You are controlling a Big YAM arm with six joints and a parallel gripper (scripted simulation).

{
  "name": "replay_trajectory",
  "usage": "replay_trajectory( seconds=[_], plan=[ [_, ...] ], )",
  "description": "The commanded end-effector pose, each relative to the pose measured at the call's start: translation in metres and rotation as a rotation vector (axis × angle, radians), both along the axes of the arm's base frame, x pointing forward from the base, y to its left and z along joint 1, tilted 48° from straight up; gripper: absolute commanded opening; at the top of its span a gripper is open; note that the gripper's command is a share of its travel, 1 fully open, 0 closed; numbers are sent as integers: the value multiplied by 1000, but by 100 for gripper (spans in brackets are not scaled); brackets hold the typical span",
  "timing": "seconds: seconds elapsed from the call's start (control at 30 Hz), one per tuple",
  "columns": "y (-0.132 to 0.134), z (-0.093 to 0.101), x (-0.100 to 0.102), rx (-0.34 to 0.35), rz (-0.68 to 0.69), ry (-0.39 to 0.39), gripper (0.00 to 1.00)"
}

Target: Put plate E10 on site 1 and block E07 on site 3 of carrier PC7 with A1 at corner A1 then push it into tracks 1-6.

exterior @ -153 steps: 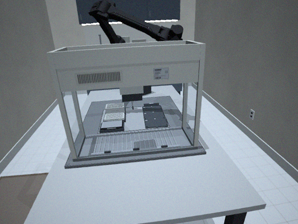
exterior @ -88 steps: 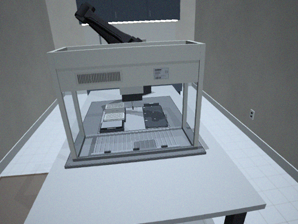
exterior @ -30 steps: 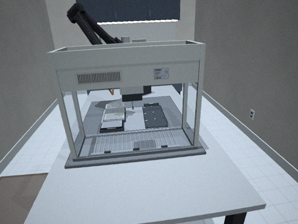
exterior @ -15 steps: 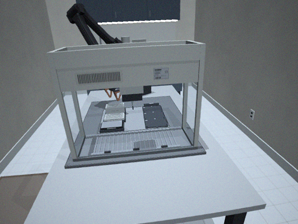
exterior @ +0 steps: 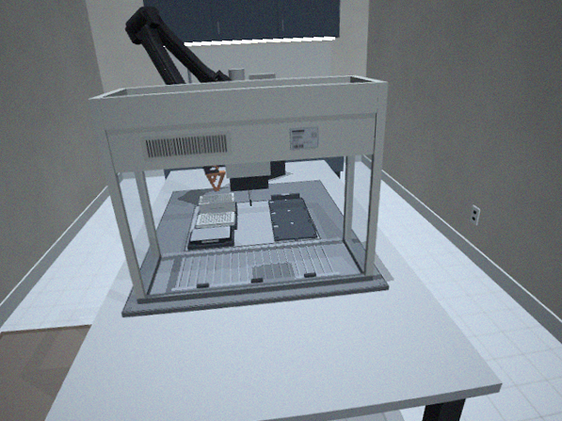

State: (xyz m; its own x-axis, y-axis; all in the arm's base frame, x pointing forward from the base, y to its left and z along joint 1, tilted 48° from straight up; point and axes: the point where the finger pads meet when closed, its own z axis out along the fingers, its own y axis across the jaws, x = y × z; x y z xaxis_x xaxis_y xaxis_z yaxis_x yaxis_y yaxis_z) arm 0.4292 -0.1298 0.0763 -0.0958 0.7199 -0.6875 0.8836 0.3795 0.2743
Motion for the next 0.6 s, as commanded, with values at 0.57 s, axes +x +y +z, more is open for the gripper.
replay_trajectory(
  seconds=[0.57],
  plan=[
    [-17, -18, 20, 77, -108, -111, 100]
  ],
)
